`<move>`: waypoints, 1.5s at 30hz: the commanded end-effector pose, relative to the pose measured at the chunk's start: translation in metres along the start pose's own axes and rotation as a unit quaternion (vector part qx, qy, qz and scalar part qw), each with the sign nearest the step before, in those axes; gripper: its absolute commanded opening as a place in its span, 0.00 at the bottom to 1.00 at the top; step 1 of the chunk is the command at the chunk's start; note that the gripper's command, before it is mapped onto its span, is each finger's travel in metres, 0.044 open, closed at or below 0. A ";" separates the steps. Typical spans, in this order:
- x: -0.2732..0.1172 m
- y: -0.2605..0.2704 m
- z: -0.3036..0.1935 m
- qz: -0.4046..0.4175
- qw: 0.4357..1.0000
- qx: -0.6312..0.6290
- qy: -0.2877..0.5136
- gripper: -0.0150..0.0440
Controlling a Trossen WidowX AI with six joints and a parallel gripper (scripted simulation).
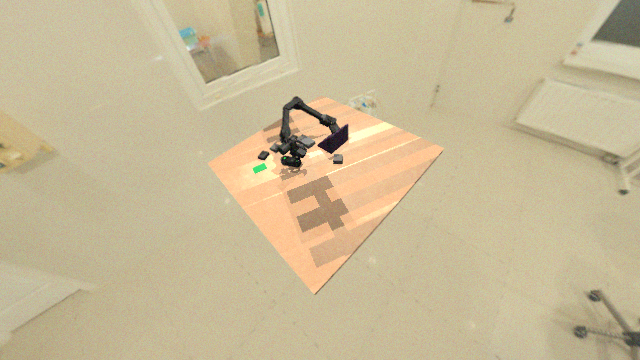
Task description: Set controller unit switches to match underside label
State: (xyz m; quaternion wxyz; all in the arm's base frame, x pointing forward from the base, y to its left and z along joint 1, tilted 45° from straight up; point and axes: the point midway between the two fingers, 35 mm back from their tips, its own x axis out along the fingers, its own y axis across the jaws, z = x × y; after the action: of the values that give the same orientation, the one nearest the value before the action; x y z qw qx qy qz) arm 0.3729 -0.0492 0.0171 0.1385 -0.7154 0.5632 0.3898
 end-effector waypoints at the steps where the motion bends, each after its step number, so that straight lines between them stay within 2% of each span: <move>1: 0.000 0.008 0.003 0.005 1.000 -0.003 -0.001 0.25; 45: 0.000 0.046 0.021 0.005 1.000 -0.004 -0.002 0.25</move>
State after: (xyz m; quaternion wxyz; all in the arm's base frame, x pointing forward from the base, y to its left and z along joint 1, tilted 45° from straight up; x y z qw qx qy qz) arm 0.3307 -0.0505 0.0152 0.1360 -0.7157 0.5633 0.3897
